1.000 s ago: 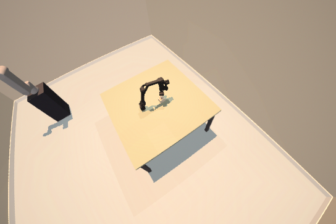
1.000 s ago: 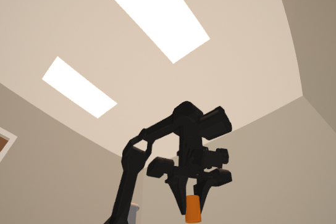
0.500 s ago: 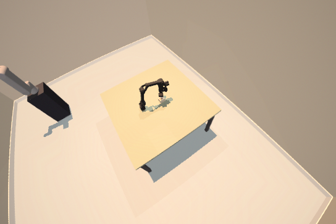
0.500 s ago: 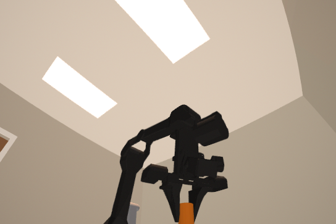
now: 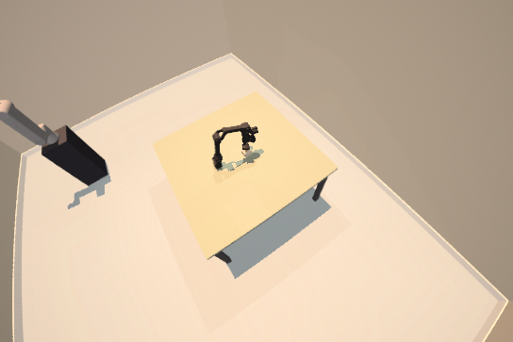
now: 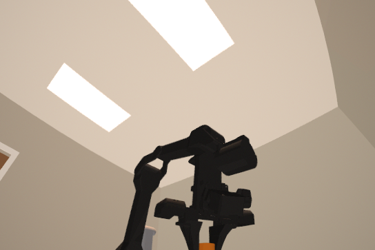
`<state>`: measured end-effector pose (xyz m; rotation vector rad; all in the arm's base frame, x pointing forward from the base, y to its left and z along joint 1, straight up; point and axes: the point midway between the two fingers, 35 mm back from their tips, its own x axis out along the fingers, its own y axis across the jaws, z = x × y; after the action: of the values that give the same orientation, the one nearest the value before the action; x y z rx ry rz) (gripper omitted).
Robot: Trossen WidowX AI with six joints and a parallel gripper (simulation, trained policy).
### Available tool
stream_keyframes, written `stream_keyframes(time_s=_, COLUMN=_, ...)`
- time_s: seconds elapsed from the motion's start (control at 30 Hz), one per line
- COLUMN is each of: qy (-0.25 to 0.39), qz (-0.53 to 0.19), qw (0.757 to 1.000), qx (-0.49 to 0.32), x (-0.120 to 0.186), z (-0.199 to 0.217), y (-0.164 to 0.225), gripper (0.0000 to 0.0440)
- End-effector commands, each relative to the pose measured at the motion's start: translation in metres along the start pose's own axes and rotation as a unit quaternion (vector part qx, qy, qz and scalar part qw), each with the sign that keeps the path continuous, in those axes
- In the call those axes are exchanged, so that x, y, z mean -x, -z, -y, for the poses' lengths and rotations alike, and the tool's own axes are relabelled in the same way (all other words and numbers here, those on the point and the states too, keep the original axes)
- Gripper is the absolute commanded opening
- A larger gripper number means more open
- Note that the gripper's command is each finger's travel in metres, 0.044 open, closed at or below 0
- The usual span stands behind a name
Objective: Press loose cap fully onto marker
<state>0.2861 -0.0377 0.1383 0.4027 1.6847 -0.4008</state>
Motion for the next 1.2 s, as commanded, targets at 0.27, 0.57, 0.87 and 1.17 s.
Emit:
stream_keyframes(time_s=0.27, qy=0.002, qz=-0.011, qw=1.000, qx=0.022, x=-0.029, z=0.002, y=-0.001, gripper=0.0001)
stream_keyframes(time_s=0.57, qy=0.008, qz=-0.006, qw=0.999, qx=0.041, x=-0.043, z=0.005, y=-0.004, gripper=0.0007)
stream_keyframes(time_s=0.87, qy=0.011, qz=-0.003, qw=0.999, qx=0.053, x=-0.048, z=0.007, y=-0.004, gripper=0.0042)
stream_keyframes(time_s=1.17, qy=0.017, qz=0.002, qw=0.998, qx=0.067, x=-0.052, z=0.010, y=-0.005, gripper=0.0054)
